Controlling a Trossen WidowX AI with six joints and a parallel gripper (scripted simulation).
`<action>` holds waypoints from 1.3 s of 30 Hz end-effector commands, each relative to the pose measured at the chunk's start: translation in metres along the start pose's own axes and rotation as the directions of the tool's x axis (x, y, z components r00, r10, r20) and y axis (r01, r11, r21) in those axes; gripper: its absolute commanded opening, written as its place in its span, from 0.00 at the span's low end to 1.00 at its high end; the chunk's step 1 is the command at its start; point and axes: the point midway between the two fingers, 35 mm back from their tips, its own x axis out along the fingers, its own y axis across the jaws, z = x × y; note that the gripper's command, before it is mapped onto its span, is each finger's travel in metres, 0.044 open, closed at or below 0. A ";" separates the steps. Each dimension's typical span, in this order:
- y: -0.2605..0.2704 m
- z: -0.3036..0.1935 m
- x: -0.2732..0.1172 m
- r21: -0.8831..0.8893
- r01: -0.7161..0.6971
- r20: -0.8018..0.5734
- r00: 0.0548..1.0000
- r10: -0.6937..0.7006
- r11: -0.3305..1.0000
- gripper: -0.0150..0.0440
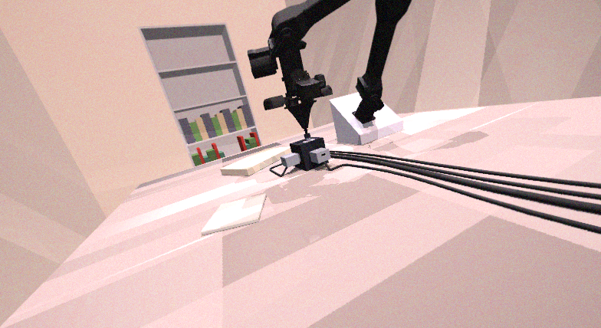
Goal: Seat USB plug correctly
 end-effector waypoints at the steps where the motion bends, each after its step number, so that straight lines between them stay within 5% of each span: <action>1: 0.000 0.001 0.001 0.000 0.000 0.001 1.000 0.000 1.000 0.25; 39: 0.000 0.001 0.006 0.000 0.000 0.001 1.000 0.000 1.000 0.25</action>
